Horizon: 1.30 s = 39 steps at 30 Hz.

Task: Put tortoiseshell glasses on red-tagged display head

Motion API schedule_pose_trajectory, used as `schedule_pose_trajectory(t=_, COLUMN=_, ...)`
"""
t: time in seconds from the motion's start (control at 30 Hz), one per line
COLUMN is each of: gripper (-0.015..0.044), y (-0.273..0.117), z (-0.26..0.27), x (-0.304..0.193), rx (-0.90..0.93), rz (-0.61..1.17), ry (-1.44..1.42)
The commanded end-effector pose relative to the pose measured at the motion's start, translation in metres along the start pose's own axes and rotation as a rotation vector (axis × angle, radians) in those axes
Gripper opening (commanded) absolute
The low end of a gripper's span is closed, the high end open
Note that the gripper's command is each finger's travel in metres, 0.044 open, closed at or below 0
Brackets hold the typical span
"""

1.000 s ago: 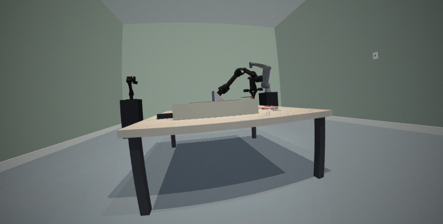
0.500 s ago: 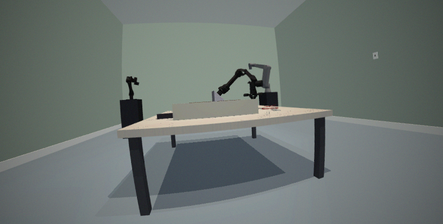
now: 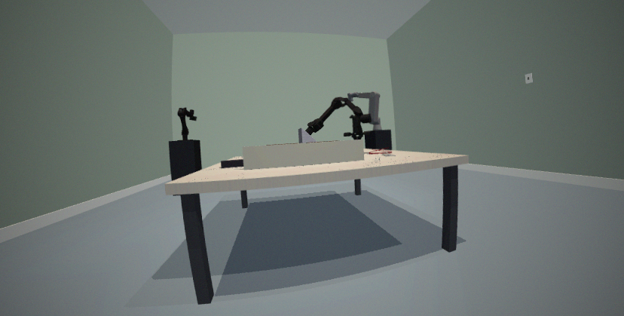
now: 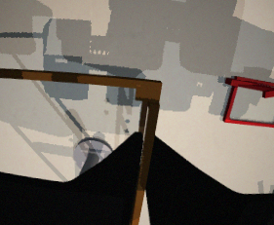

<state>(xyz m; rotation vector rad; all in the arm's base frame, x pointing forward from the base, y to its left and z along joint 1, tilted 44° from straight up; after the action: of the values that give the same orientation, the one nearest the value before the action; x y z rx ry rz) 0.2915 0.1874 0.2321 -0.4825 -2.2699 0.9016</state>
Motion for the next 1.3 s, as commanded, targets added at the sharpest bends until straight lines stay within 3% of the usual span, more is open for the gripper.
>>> schedule_pose_trajectory(t=0.0, gripper=0.0, y=-0.001, z=-0.004, x=0.002, rx=-0.005, rz=0.005, ry=0.002)
schedule_pose_trajectory(t=1.27, gripper=0.0, y=-0.002, z=-0.022, x=0.022, rx=-0.007, rz=0.003, ry=0.002)
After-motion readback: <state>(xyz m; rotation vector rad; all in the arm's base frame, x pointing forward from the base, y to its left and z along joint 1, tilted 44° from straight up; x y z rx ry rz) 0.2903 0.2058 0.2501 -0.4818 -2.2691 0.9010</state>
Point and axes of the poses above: the point midway between the two fingers, 35 mm back from their tips, its own y axis out along the fingers, its own z axis across the jaws, x = y × z, the point moved 8 cm from there along -y, back along the fingers, and after that the axes turned 1 degree about -y, right-handed, at the moved point
